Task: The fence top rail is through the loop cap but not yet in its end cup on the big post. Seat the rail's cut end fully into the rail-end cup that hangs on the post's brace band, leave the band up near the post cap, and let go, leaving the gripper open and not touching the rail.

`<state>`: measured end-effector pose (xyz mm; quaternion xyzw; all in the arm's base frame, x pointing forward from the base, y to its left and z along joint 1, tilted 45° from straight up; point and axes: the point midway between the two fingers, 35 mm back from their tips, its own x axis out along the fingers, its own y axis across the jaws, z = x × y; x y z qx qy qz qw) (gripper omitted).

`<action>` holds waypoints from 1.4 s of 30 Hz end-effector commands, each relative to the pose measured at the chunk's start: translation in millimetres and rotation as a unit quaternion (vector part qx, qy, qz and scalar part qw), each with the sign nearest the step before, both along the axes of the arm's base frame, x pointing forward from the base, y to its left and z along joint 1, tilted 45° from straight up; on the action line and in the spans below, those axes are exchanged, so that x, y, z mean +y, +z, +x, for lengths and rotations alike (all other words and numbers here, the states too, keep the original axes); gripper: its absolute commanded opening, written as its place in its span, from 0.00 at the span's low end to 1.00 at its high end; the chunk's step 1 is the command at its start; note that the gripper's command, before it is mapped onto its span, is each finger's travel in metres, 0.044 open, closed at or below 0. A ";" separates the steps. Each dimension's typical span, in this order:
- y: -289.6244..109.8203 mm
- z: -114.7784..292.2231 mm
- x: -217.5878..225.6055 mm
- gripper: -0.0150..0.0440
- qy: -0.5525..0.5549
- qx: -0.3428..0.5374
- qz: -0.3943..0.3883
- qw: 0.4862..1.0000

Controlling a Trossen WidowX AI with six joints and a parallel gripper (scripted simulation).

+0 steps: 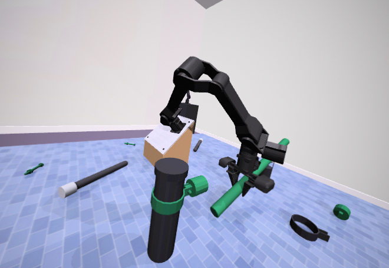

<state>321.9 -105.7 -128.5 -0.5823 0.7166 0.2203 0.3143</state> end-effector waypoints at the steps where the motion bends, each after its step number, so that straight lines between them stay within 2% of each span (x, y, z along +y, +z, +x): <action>1: 3.4 0.9 3.5 0.25 0.001 -0.001 -0.001 1.000; 7: 13.9 -1.3 6.3 0.25 -0.007 0.008 -0.024 1.000; 25: 83.3 -1.6 22.9 0.25 -0.013 0.033 -0.157 0.987; 42: 78.5 -6.0 21.9 0.25 -0.017 0.040 -0.152 0.987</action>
